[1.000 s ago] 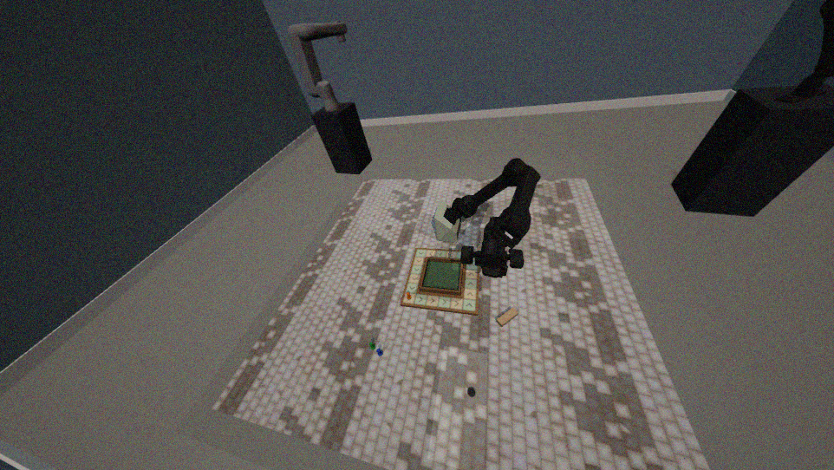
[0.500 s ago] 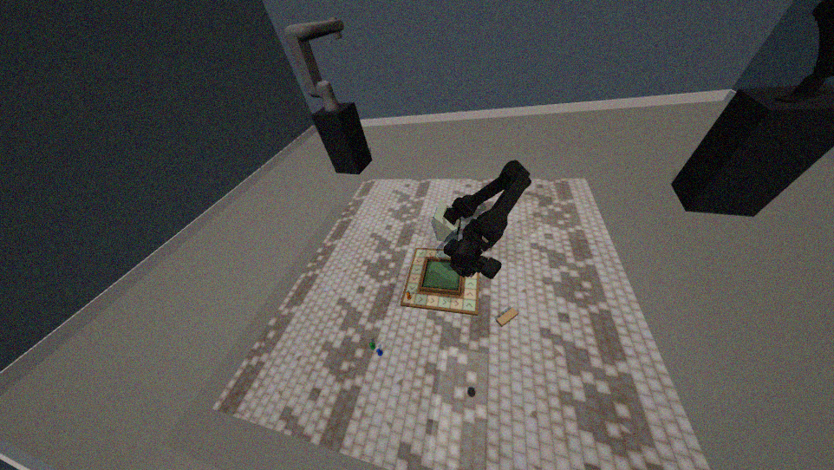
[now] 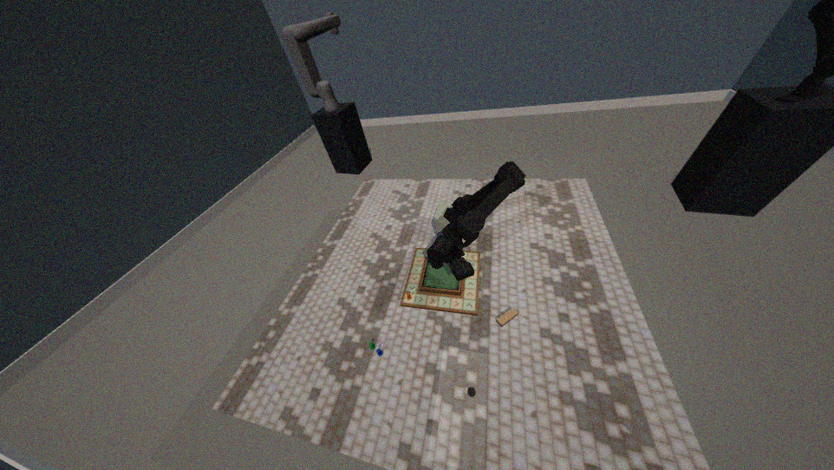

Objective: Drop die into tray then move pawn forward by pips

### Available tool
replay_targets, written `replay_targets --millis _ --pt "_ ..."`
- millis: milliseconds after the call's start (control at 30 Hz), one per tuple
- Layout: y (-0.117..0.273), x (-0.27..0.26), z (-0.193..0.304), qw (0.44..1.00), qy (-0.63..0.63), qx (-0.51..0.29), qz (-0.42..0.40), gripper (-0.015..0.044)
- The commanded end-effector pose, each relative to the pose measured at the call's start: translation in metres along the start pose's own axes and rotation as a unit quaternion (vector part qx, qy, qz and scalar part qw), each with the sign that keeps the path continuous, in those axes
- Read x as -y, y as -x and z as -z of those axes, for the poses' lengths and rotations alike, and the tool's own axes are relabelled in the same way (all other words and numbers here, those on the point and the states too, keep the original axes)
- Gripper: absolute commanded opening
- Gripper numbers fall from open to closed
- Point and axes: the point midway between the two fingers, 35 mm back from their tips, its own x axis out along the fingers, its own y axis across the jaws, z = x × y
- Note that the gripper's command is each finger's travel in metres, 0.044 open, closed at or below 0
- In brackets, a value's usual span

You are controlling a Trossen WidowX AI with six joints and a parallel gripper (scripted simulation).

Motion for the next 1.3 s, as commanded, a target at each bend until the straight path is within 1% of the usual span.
replay_targets --millis 0,367,667,1000,1267 --pt "-0.004 0.016 -0.012 0.997 -0.082 -0.001 0.000 0.0000" --pt "-0.013 0.049 -0.032 0.964 -0.266 -0.008 -0.003 0.0000" --pt "-0.015 0.052 -0.033 0.961 -0.277 -0.001 0.005 0.0000" --pt "-0.025 0.060 -0.030 0.948 -0.274 0.133 0.096 0.0000" --pt "-0.027 0.062 -0.030 0.920 -0.266 0.257 0.126 0.0000"
